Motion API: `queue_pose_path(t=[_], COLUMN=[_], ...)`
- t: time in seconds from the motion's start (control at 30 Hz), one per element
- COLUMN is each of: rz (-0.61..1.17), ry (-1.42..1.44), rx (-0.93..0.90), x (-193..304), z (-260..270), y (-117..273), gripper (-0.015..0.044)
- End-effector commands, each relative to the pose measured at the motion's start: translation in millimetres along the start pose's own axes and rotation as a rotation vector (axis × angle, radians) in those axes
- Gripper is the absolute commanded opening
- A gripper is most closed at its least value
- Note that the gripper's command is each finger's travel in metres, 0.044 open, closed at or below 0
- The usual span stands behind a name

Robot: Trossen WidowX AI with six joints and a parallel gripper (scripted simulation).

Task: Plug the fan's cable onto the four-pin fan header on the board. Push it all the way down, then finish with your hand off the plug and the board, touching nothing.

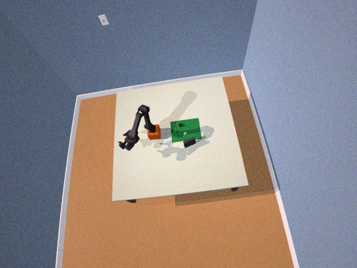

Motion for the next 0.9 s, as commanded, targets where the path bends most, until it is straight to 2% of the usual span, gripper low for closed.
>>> queue_pose_path(t=[0.0,0.17,0.43,0.7,0.87], rz=[0.000,-0.063,-0.267,-0.537,-0.669], ry=[0.000,-0.096,-0.099,-0.030,0.082], rx=[0.000,0.078,0.360,0.586,0.714], x=[0,-4,-37,-73,-93], z=[0,-8,-20,6,43], y=[0,11,90,179,228], gripper=[0.0426,0.0440,0.0440,0.0440,0.0440])
Point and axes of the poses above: the point midway between the two fingers, 35 mm back from their tips, its own y axis back along the fingers, its own z axis across the jaws, x = y × z, the point moved 10 cm from there along y, back along the fingers, and after that the axes turned 11 degrees about y, right-handed, at the moved point
